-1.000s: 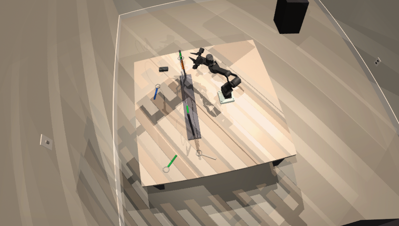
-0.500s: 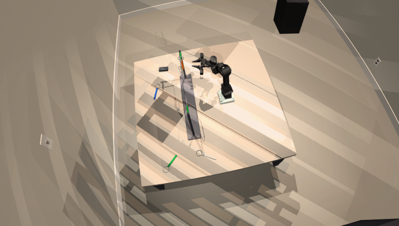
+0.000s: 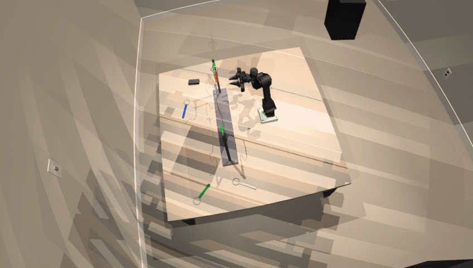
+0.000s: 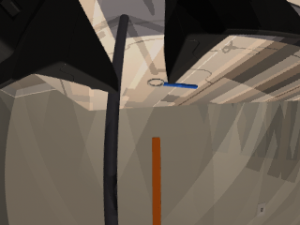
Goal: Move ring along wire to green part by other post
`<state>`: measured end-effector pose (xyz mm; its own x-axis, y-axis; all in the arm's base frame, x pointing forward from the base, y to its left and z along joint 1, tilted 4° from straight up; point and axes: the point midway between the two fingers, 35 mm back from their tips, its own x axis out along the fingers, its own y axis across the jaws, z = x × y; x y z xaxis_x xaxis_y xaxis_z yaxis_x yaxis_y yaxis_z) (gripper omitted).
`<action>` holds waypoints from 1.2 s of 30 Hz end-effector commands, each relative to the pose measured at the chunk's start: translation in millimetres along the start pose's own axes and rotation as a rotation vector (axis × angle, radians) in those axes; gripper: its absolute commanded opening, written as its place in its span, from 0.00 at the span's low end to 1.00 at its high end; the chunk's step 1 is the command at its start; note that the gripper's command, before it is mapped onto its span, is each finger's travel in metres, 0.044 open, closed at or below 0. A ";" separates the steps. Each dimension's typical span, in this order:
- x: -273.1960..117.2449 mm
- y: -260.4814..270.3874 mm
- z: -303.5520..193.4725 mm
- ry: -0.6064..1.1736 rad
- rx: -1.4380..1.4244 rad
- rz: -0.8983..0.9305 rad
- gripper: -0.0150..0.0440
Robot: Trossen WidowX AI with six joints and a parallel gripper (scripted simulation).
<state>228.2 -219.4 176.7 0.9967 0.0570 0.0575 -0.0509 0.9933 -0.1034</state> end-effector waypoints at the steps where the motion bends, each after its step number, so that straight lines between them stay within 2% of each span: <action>1: 19.1 -3.5 23.7 -0.014 0.046 0.001 0.53; 6: 37.6 -2.5 44.9 -0.016 0.113 0.001 0.53; 36: 76.3 -5.4 47.2 -0.023 0.113 0.001 0.53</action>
<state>296.5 -214.2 227.9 0.9949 0.0621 0.0797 -0.0635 0.9979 0.0144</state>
